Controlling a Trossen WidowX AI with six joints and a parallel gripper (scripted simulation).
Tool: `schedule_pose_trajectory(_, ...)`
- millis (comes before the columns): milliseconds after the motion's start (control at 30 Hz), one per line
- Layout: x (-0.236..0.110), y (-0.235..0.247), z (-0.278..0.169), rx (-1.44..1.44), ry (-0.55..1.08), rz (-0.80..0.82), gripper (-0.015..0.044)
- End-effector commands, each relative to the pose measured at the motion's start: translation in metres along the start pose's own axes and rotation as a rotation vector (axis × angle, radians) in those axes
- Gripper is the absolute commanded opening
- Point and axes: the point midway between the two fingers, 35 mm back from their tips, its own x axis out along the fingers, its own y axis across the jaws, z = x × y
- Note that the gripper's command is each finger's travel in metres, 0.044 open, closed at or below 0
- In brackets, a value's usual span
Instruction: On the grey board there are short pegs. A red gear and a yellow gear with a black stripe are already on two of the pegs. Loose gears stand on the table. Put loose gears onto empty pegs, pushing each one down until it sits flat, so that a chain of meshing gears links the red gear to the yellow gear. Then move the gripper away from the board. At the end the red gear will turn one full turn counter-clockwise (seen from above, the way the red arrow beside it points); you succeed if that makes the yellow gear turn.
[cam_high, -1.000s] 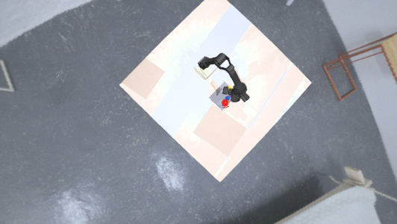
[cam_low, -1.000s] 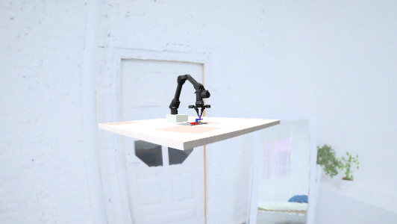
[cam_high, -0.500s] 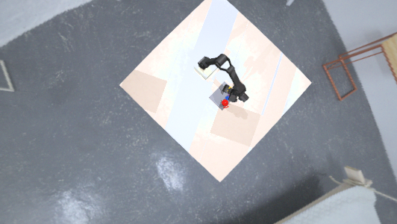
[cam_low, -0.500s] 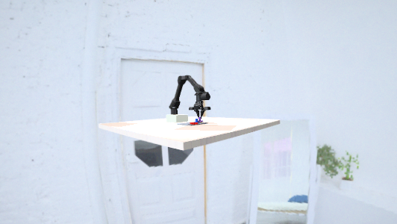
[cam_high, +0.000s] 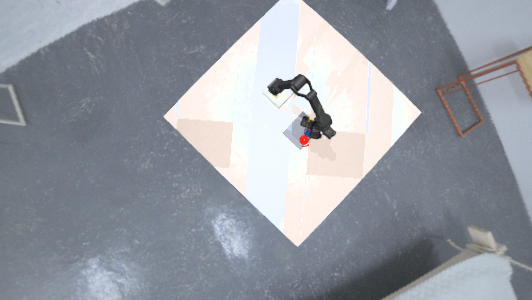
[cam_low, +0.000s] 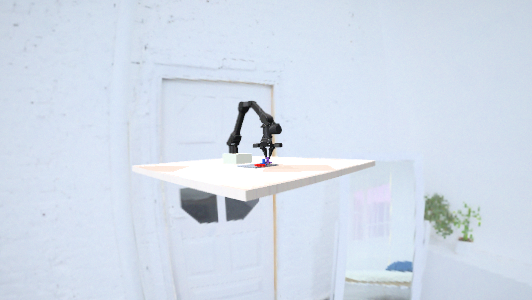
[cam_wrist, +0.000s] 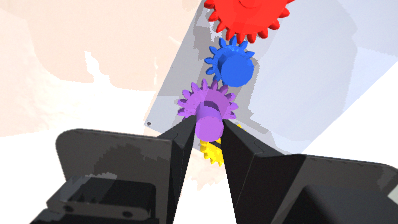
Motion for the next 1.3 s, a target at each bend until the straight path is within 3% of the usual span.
schedule_pose_trajectory(0, 0.0009, 0.0002, -0.0004, -0.098, -0.001, 0.001, 0.0000)
schedule_pose_trajectory(400, 0.0026, -0.0001, 0.0009, -0.228, -0.001, 0.001, 0.0000)
schedule_pose_trajectory(1133, 0.0077, 0.0000, 0.0009, 0.156, -0.001, 0.001, 0.0000)
schedule_pose_trajectory(1267, 0.0067, 0.0000, 0.0008, 0.119, -0.001, 0.001, 0.0105)
